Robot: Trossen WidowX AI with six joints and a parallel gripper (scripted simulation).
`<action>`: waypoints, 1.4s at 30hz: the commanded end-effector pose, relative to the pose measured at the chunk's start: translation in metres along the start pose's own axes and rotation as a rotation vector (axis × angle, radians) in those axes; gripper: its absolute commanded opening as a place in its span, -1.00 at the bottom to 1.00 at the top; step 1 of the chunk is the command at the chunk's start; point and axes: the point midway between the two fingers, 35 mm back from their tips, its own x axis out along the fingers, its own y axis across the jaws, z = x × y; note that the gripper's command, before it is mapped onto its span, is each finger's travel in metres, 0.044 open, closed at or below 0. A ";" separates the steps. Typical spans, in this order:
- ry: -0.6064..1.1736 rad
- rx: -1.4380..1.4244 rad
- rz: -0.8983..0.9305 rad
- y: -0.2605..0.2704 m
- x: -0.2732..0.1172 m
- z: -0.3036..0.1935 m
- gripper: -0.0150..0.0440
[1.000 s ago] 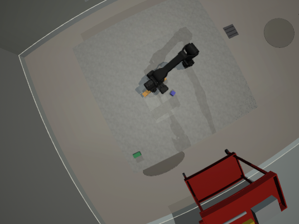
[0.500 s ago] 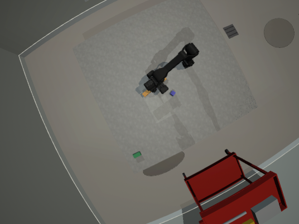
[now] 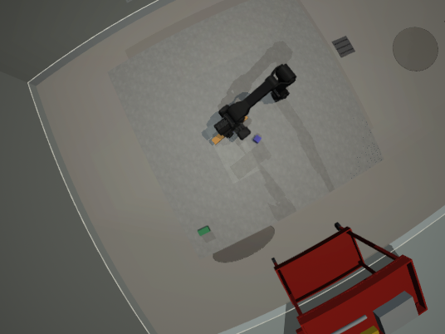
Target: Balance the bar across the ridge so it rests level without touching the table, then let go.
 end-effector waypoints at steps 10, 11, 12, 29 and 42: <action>0.000 0.000 0.000 0.000 0.000 0.000 -0.49; 0.000 0.000 0.000 0.000 0.000 0.000 -0.49; 0.000 0.000 0.000 0.000 0.000 0.000 -0.49; 0.000 0.000 0.000 0.000 0.000 0.000 -0.49; 0.000 0.000 0.000 0.000 0.000 0.000 0.07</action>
